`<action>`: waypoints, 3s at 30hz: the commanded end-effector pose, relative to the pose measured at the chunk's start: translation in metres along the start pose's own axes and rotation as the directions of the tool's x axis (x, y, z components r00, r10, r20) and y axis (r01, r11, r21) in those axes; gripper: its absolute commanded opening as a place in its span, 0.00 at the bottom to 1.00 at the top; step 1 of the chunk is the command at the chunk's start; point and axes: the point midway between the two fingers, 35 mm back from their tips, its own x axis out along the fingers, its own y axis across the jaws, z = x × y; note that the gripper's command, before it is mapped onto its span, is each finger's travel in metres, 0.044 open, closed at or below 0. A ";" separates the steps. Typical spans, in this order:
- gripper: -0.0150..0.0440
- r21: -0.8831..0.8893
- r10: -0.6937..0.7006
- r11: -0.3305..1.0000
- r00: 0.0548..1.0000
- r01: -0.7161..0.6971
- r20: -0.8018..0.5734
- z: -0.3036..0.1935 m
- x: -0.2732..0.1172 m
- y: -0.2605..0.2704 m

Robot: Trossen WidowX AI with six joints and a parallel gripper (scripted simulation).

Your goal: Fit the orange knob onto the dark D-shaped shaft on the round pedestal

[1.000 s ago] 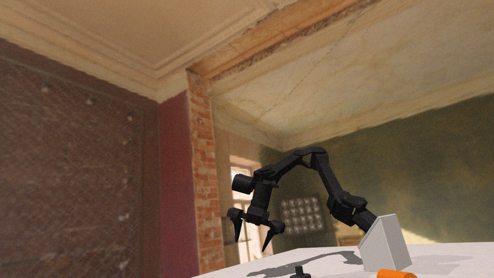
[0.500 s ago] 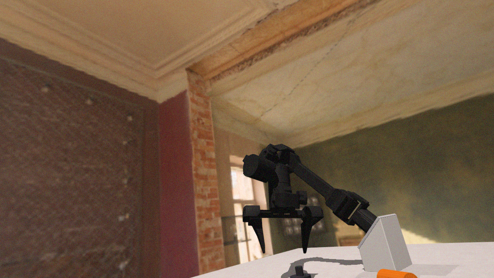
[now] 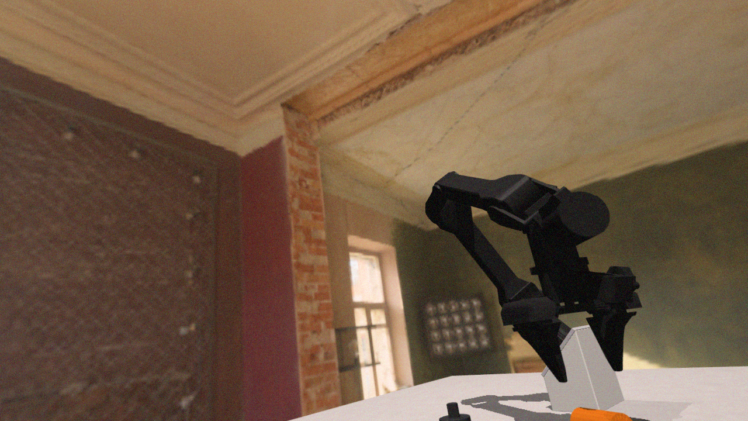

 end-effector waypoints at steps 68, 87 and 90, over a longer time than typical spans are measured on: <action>0.56 0.013 0.004 1.000 1.000 -0.004 -0.012 0.002 0.071 0.004; 0.56 0.013 0.004 1.000 0.963 -0.007 0.271 -0.013 0.061 0.005; 0.56 0.013 0.003 1.000 0.950 -0.008 0.313 -0.015 0.059 0.005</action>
